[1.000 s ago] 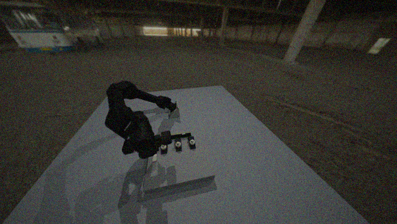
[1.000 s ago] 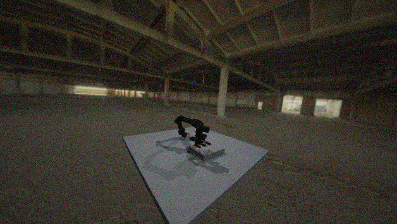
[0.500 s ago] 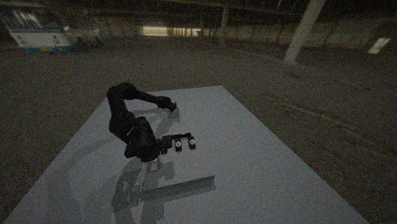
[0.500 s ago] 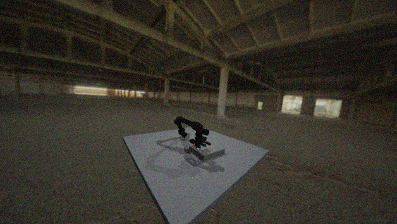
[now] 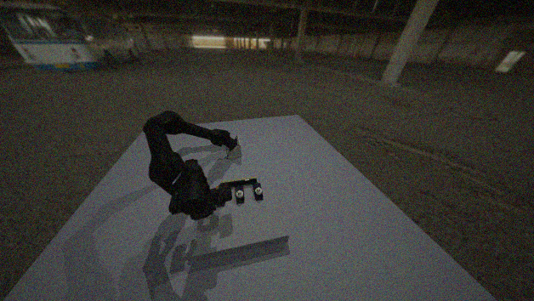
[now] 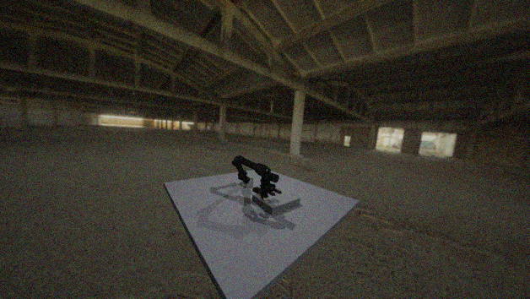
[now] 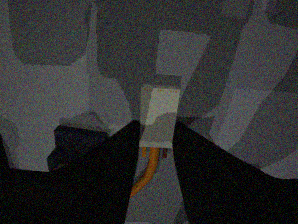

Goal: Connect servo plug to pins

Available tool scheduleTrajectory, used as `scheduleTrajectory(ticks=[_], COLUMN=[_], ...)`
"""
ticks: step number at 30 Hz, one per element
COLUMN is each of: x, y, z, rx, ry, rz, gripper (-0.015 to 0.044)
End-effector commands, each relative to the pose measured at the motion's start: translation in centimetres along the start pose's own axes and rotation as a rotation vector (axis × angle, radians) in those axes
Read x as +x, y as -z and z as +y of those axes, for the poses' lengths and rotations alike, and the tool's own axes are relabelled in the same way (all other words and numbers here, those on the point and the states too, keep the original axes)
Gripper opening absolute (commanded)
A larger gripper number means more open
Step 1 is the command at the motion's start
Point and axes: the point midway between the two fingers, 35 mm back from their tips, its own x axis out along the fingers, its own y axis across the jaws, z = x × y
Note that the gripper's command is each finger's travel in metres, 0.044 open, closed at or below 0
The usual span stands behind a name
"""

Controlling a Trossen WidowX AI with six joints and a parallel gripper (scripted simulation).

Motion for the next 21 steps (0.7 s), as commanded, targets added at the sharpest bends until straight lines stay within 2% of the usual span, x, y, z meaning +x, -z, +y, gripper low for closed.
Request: scheduleTrajectory(ticks=[1, 14, 21], x=[-0.2, -5.5, -6.0], y=[0.0, 0.0, 0.5], z=[-0.1, 0.0, 1.4], rx=[-0.005, -0.005, -0.002], ry=[0.004, 0.002, -0.005], rz=[-0.001, -0.001, -0.003], gripper=[0.0, 0.0, 0.0])
